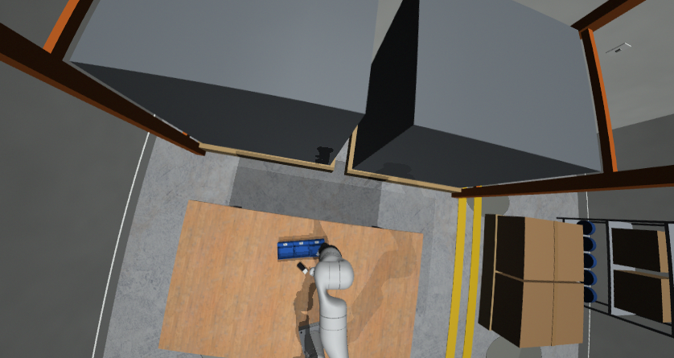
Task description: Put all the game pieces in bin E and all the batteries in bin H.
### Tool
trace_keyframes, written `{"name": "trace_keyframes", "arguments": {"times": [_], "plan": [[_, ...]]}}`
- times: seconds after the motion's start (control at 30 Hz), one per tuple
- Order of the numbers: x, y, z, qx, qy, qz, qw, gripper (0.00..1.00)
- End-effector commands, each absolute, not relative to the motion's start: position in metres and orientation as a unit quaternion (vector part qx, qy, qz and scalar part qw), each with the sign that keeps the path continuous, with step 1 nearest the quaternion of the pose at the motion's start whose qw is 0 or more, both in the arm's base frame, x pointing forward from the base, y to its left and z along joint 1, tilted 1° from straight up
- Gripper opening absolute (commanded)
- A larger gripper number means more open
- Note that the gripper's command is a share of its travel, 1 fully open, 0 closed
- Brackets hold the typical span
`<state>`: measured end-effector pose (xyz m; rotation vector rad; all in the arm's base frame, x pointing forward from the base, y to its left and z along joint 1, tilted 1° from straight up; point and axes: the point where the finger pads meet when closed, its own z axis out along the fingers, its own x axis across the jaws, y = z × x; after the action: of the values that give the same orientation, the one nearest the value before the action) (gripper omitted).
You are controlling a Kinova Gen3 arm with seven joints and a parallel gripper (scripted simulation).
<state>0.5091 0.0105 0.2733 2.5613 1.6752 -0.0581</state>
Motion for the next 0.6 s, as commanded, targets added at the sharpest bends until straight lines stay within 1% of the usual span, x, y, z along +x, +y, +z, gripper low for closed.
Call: {"name": "trace_keyframes", "arguments": {"times": [0.0,0.53,0.57], "plan": [[0.5093,0.0105,0.2743,0.836,0.547,-0.018,0.041,1.0],[0.5093,0.0105,0.2743,0.836,0.547,-0.018,0.041,1.0],[0.5094,0.0103,0.266,0.836,0.547,-0.018,0.041,0.31]]}}
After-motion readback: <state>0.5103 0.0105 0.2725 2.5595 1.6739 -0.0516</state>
